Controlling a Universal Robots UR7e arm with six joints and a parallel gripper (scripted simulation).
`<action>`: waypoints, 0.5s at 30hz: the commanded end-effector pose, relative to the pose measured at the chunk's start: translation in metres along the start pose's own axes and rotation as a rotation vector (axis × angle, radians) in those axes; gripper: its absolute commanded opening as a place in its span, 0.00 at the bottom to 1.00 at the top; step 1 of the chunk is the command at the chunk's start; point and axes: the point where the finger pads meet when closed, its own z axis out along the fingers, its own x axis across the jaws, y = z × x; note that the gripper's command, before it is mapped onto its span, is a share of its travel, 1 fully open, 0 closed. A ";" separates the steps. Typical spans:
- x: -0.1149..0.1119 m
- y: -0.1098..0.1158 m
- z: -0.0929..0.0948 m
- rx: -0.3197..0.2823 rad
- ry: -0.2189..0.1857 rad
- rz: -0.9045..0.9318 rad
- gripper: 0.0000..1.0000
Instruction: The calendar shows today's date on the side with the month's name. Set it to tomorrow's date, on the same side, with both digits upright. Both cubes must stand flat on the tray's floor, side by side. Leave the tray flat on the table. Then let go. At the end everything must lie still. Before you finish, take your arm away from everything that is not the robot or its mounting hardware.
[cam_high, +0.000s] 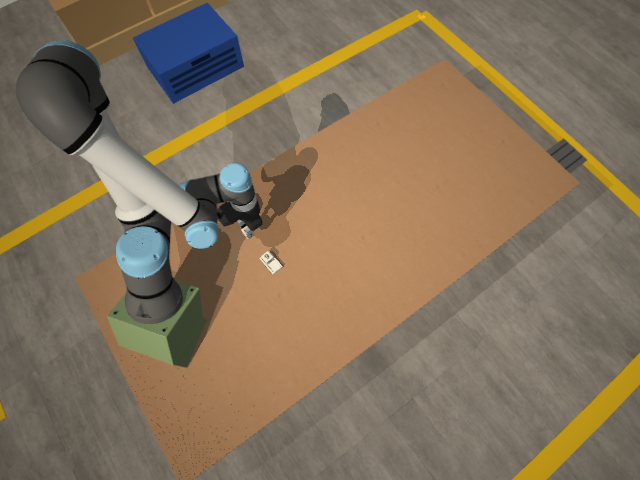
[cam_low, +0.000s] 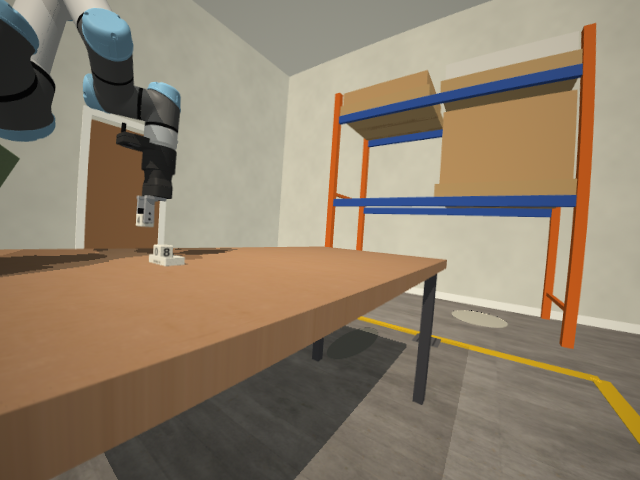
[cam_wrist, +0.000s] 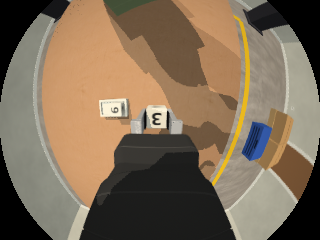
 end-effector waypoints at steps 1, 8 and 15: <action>0.001 -0.001 0.016 -0.001 -0.002 -0.001 0.57; 0.000 0.000 0.028 -0.001 -0.002 -0.001 0.57; 0.000 0.000 0.045 -0.002 -0.003 -0.001 0.57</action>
